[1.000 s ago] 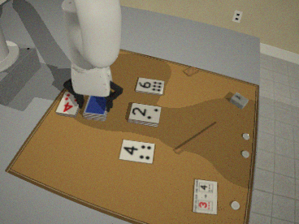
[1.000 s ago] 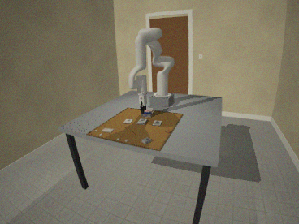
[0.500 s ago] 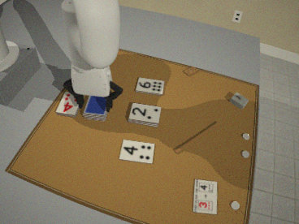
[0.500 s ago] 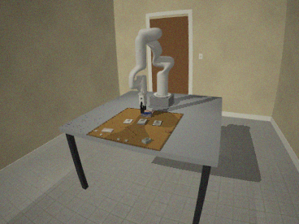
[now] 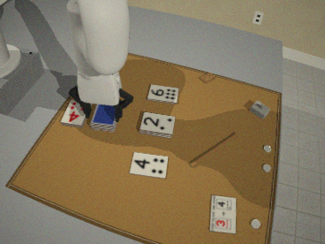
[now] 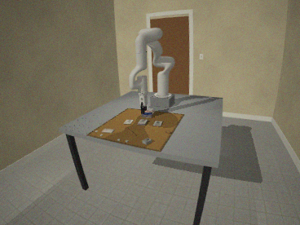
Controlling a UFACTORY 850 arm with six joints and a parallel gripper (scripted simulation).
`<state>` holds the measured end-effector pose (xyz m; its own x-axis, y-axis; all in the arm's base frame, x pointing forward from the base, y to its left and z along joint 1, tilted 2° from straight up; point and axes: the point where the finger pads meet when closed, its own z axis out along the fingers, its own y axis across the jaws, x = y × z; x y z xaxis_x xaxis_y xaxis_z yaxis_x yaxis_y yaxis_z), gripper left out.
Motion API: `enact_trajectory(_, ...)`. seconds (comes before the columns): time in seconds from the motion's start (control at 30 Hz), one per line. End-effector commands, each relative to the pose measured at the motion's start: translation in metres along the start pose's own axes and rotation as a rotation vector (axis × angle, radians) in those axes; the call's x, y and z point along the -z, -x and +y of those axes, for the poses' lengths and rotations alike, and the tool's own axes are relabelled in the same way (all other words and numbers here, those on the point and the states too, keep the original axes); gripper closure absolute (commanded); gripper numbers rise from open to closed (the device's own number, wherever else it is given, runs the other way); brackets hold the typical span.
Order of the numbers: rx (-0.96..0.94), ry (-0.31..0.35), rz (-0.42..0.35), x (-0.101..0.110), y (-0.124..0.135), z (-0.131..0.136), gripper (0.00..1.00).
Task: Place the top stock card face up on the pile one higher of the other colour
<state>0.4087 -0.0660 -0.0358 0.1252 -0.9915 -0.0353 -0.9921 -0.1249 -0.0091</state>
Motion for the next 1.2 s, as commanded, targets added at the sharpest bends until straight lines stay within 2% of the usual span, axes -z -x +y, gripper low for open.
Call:
enact_trajectory(0.0,0.000,-0.003,0.001,-0.0013,0.0003,0.0008,0.14)
enact_trajectory(0.7,0.000,-0.003,0.001,-0.0013,0.0003,0.0008,0.14)
enact_trajectory(0.73,0.000,-0.003,0.001,-0.0013,0.0003,0.0008,0.28)
enact_trajectory(1.17,0.000,-0.003,0.001,-0.0013,0.0003,0.0008,0.28)
